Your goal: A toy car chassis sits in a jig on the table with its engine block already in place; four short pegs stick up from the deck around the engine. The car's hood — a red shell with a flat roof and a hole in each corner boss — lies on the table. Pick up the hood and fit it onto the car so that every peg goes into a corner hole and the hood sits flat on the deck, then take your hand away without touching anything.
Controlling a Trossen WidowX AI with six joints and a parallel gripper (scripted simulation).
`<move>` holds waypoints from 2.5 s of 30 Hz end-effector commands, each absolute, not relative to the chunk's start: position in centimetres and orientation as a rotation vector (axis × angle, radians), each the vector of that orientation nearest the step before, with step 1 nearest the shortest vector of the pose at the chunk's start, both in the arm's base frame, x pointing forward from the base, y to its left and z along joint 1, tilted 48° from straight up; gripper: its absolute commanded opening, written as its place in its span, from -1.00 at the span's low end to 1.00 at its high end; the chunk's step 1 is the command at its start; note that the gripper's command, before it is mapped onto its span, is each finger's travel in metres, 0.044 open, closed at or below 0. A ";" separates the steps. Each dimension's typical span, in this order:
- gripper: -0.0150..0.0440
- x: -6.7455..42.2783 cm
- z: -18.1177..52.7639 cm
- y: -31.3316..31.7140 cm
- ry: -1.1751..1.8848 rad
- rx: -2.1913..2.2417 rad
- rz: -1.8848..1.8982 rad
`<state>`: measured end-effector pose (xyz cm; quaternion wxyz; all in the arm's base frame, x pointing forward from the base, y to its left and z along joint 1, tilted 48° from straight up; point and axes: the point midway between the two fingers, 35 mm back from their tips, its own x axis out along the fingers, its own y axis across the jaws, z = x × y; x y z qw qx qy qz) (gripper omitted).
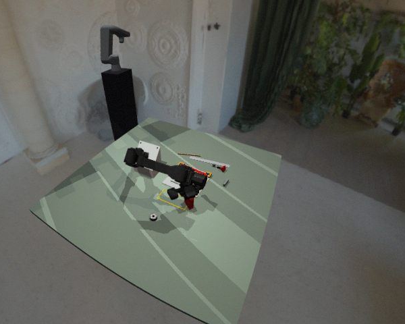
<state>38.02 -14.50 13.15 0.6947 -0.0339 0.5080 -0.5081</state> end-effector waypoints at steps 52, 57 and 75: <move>-0.49 40.8 10.7 -12.4 1.133 -0.067 -1.135; -0.49 41.1 11.2 -11.8 1.134 -0.067 -1.134; -0.49 41.2 15.8 -6.9 1.127 -0.073 -1.120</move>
